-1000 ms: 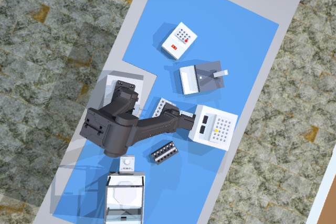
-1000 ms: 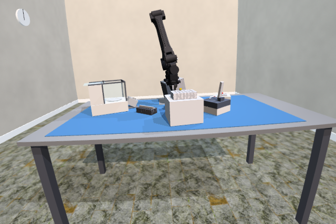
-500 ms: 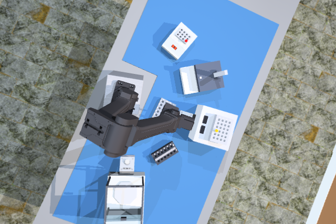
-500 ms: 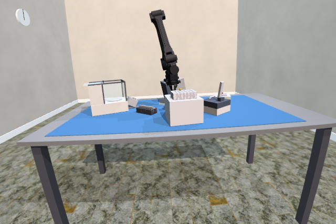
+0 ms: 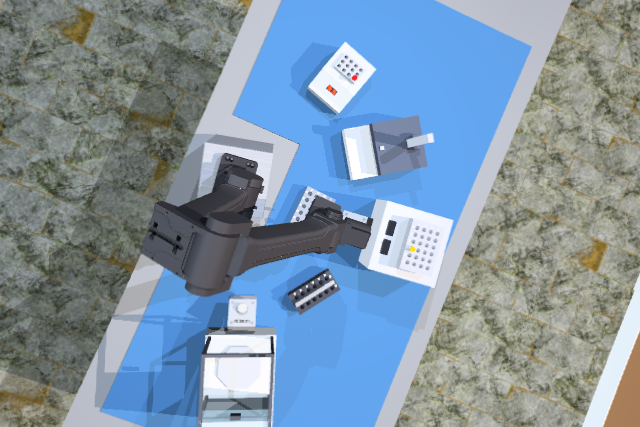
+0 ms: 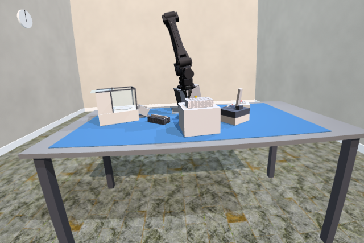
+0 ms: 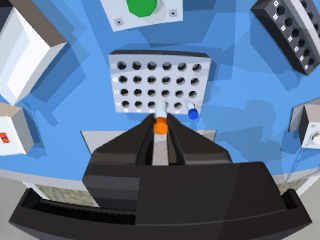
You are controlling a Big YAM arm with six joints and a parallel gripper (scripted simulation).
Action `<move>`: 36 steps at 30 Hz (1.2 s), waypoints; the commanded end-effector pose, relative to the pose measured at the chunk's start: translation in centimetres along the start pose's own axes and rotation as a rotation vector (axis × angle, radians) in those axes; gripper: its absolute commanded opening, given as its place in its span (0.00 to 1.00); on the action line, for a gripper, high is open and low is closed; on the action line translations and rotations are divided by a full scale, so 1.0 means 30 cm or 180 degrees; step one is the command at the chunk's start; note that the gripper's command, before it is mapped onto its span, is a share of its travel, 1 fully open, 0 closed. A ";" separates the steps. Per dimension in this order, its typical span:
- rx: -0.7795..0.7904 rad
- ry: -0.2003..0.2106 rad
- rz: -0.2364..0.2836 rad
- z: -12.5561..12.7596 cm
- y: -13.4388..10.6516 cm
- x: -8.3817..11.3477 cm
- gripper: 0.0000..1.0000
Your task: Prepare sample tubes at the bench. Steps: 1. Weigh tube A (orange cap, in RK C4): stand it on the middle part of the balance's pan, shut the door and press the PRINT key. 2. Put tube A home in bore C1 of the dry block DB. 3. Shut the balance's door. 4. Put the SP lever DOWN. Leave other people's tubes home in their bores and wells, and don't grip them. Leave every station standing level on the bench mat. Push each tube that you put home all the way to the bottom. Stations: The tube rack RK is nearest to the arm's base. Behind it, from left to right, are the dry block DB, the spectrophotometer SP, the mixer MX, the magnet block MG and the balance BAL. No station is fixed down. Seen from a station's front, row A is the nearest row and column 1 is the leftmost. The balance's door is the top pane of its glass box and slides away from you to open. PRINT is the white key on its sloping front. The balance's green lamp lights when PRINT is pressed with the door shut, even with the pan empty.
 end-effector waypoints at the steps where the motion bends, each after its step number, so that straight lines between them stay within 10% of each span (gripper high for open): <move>1: -0.0041 0.0000 -0.0150 0.002 0.075 0.060 0.09; 36: -0.0048 0.0004 -0.0178 0.004 0.076 0.250 0.09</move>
Point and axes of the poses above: the point where the finger pads meet when closed, its own x axis back along the fingers, its own z axis across the jaws, y = z × x, the point moved 4 cm from there along x, back along the fingers, and after that the axes turned 6 degrees about x, right-handed, at the moved point
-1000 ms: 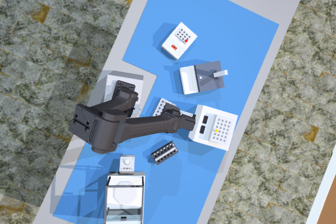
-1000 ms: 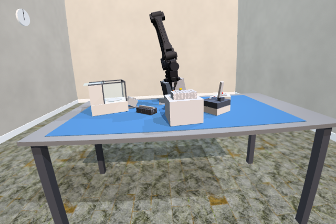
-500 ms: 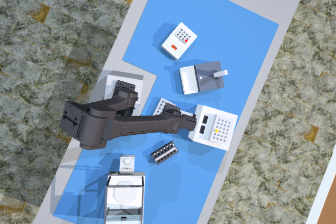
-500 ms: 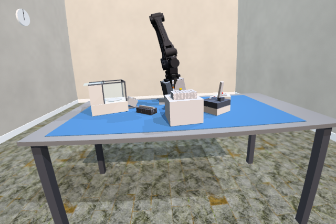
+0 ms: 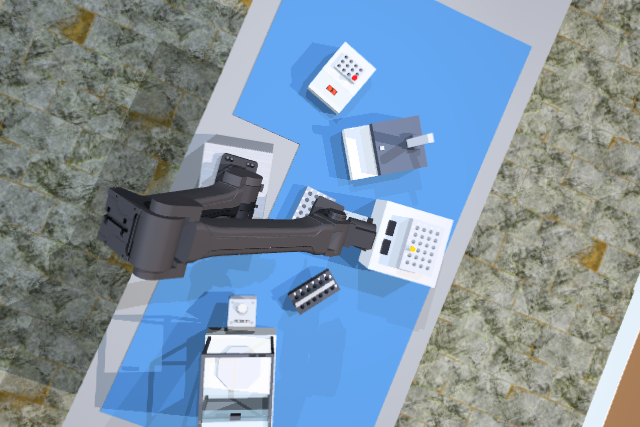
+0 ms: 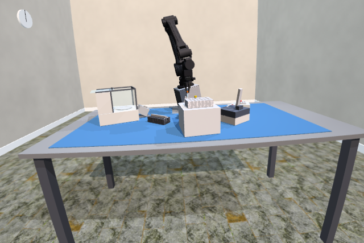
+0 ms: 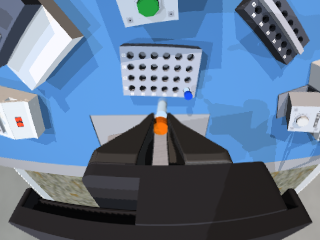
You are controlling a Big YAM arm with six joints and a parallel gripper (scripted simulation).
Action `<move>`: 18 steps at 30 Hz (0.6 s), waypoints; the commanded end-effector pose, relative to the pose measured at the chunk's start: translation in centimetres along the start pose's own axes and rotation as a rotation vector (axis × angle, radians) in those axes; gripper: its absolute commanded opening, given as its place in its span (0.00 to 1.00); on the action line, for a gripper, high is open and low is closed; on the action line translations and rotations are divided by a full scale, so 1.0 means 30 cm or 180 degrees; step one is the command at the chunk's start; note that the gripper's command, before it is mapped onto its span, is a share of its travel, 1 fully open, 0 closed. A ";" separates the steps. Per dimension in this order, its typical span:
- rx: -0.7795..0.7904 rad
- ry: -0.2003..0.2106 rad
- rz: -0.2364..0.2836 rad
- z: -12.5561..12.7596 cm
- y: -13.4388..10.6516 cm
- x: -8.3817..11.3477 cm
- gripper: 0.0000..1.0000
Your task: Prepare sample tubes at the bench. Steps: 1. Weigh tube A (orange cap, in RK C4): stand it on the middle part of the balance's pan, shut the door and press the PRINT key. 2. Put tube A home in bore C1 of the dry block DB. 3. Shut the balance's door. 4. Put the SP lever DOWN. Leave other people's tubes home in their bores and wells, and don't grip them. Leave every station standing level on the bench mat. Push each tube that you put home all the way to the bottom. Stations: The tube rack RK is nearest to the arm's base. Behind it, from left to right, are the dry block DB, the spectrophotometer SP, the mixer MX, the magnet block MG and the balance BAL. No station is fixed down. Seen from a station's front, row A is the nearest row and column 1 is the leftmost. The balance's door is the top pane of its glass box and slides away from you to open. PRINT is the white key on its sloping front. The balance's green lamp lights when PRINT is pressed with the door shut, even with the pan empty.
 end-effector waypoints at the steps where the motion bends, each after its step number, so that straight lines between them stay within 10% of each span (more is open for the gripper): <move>1: -0.0055 0.0001 -0.0178 0.001 0.081 0.081 0.09; 18: -0.0058 0.0004 -0.0188 0.002 0.078 0.172 0.09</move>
Point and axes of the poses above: the point where the finger pads meet when closed, its own x axis back along the fingers, its own z axis across the jaws, y = z × x, the point moved 4 cm from there along x, back along the fingers, and after that the axes turned 6 degrees about x, right-handed, at the moved point
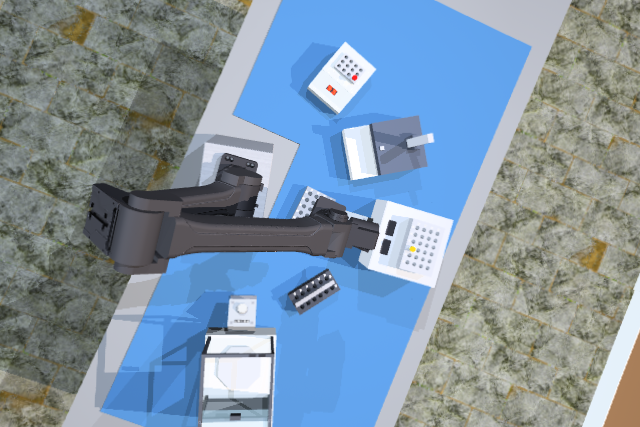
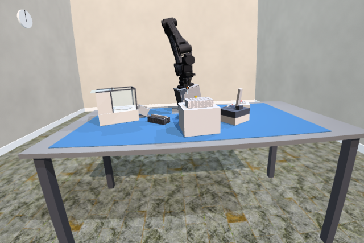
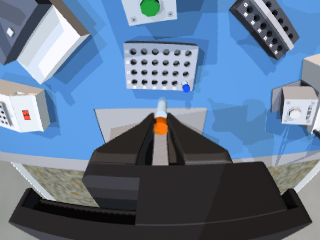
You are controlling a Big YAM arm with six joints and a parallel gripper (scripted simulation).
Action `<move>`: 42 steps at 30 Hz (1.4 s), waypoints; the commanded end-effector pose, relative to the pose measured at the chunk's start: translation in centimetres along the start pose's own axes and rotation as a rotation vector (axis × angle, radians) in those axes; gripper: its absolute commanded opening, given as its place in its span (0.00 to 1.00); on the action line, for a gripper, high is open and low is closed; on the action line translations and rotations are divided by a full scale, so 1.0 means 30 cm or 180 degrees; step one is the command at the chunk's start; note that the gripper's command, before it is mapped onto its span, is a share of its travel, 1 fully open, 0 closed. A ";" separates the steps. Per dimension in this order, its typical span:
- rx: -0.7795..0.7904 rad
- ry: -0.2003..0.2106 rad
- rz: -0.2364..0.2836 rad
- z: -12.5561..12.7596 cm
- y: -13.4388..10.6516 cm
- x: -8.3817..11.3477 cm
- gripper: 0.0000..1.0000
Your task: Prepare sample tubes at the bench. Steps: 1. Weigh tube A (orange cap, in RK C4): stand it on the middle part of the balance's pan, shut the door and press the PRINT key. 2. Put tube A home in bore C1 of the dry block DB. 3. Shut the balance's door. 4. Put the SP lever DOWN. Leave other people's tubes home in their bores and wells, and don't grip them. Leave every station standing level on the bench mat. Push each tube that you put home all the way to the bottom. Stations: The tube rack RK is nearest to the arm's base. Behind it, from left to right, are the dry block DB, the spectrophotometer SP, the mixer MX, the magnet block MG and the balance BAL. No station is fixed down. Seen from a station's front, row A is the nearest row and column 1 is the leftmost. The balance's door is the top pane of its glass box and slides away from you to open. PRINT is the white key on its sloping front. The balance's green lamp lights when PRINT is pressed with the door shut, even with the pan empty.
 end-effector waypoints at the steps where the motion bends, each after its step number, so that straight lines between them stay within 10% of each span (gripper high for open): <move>1: -0.0058 0.0003 -0.0190 0.000 0.080 0.090 0.09; 42: -0.0062 0.0013 -0.0206 0.004 0.067 0.298 0.09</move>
Point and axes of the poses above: the point where the finger pads meet when closed, its own x axis back along the fingers, its own z axis across the jaws, y = z × x, the point moved 4 cm from there along x, back along the fingers, and after that the axes turned 6 degrees about x, right-handed, at the moved point
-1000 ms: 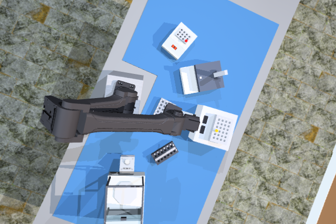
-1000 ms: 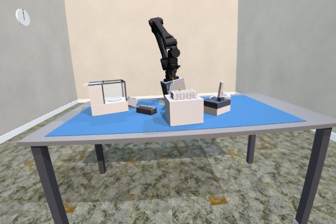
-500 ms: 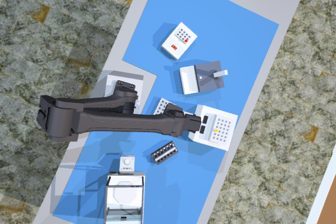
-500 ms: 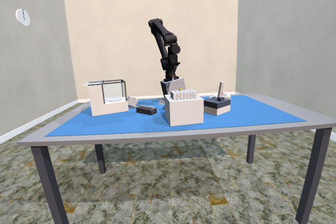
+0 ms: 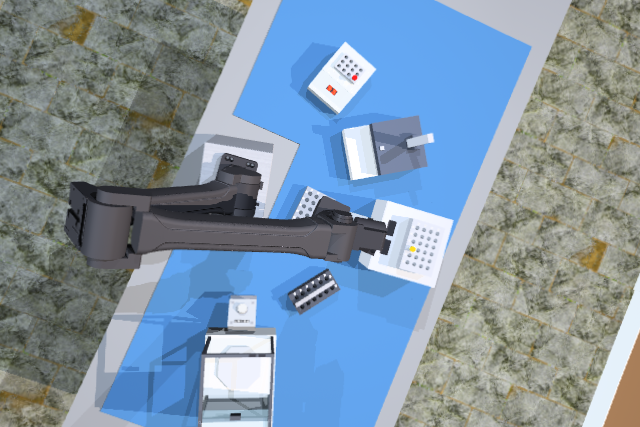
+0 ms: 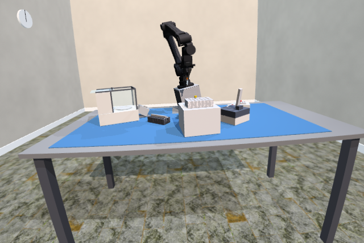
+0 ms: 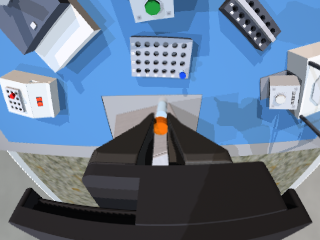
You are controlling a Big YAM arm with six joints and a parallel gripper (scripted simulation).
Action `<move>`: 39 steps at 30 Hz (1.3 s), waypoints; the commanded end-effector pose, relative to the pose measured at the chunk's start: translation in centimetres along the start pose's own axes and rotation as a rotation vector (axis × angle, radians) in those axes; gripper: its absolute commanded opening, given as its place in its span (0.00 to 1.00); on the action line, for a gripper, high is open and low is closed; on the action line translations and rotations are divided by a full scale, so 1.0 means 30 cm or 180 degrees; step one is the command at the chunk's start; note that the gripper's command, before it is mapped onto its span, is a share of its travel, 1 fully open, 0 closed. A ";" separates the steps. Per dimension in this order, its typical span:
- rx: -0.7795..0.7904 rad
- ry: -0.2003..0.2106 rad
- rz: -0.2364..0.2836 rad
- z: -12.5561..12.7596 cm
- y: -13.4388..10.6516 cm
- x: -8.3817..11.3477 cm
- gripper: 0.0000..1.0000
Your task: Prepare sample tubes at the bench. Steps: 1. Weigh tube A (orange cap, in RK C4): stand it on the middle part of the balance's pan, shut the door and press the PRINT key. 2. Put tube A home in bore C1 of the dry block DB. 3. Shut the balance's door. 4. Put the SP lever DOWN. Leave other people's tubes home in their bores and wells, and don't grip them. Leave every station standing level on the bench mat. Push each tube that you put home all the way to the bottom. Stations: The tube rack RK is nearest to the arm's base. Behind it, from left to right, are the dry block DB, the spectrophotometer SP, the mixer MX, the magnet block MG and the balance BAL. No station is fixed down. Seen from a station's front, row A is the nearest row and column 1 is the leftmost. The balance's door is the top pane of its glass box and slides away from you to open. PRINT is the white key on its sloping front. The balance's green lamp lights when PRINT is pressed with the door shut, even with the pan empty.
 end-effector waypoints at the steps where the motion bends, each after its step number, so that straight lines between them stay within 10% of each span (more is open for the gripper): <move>1: -0.0062 0.0016 -0.0229 0.000 0.072 0.110 0.09; 39: -0.0259 0.0011 -0.0193 -0.110 0.061 0.155 0.09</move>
Point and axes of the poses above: the point where the finger pads meet when closed, its own x axis back along the fingers, its own z axis across the jaws, y = z × x, the point moved 4 cm from there along x, back along the fingers, and after that the axes turned 6 degrees about x, right-handed, at the moved point
